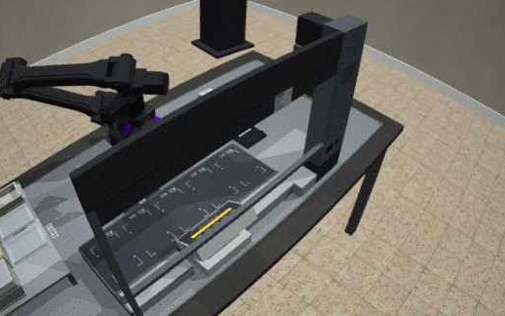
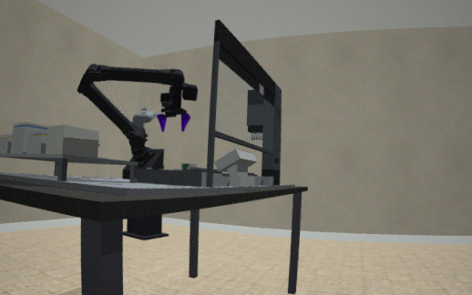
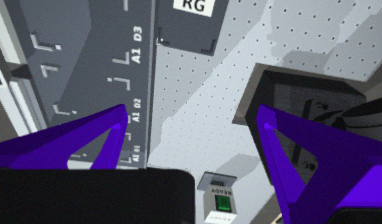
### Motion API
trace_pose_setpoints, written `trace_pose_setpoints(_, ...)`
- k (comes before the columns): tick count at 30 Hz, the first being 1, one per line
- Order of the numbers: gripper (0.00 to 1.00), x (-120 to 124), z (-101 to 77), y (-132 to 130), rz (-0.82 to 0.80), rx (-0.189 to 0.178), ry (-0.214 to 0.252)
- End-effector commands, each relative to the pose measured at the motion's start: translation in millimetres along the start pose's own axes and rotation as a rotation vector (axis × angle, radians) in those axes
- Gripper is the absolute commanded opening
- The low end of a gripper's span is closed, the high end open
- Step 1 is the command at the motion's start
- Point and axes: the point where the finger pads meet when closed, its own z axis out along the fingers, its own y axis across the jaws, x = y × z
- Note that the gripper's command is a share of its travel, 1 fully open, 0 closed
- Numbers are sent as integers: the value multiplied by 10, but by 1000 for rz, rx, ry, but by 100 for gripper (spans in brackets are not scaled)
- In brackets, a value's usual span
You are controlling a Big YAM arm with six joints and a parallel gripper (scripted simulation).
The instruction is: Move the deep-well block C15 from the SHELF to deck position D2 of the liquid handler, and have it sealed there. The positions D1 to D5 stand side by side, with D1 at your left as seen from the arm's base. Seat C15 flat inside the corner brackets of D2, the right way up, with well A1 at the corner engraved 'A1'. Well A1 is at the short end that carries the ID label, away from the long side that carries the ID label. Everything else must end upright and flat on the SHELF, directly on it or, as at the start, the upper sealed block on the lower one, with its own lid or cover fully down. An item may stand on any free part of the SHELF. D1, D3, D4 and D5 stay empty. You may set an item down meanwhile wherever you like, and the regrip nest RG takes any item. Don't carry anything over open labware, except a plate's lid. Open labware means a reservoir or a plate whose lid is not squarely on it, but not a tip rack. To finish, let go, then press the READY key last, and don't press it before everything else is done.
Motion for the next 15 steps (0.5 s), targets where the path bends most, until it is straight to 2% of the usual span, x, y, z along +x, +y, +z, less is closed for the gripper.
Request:
trace_pose_setpoints(1,100,-253,-157,86,87,-30,19)
trace_pose_setpoints(13,100,-866,-143,-63,243,-28,11)
trace_pose_setpoints(15,100,-866,-143,-63,243,-28,11)
